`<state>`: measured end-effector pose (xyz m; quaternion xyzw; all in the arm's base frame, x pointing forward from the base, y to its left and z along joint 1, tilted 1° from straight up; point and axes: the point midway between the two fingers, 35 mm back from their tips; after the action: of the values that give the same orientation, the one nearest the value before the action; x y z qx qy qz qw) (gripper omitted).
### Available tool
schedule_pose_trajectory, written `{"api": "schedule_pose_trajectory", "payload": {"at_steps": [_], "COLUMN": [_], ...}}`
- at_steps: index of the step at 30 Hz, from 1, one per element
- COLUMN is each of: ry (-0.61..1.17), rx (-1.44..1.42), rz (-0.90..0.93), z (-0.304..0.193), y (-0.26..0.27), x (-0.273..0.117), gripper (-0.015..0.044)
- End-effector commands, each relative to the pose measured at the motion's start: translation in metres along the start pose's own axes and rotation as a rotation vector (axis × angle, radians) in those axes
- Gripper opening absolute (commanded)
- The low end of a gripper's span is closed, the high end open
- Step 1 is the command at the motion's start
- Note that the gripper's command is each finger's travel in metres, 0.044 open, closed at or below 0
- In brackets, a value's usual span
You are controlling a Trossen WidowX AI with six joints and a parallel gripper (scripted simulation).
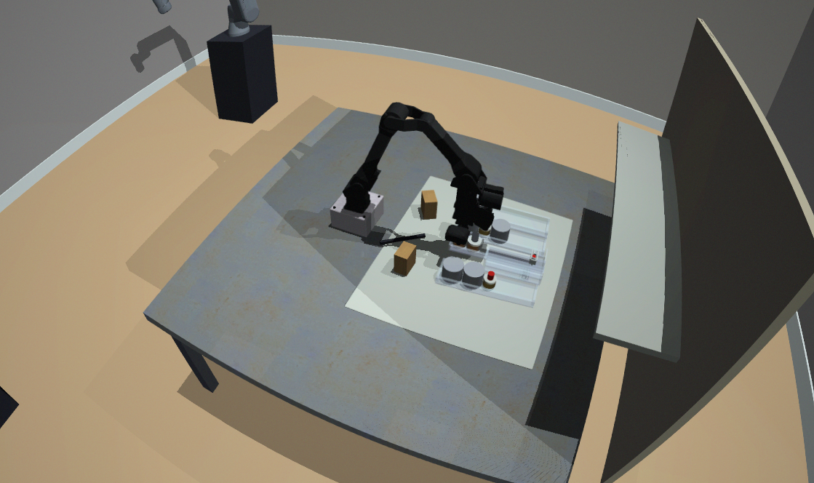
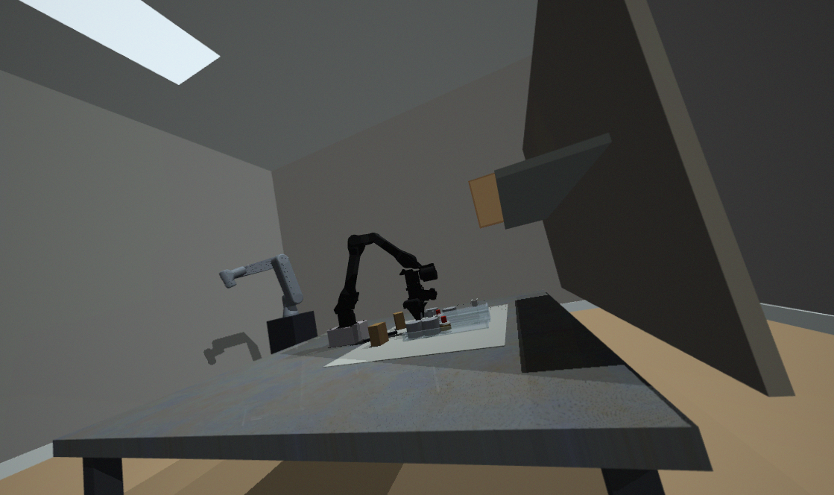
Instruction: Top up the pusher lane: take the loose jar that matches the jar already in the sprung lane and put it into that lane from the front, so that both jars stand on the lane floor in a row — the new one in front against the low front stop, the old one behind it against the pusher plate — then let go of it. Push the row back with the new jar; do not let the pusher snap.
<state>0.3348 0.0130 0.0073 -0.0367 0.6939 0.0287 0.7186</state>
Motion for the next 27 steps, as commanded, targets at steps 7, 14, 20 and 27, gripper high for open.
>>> {"api": "schedule_pose_trajectory", "payload": {"at_steps": [7, 14, 20, 27], "ry": [-0.011, -0.011, -0.011, -0.011], "rx": [-0.003, -0.003, -0.003, -0.003], "rz": [-0.002, -0.002, -0.002, -0.002], "z": [-0.0020, -0.0022, -0.0021, -0.0021], "y": [0.0002, 0.0002, 0.0002, 0.0002], "x": [0.0001, 0.0001, 0.0003, 0.0003], "gripper": [0.0000, 0.0000, 0.0053, 0.0236]}}
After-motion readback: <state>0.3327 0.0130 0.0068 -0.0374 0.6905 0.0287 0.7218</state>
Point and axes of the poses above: the point midway between the two fingers, 35 mm back from their tips, its own x axis out along the fingers, its own y axis across the jaws, z = x × y, and after that the axes turned 4 degrees about -x, right-handed
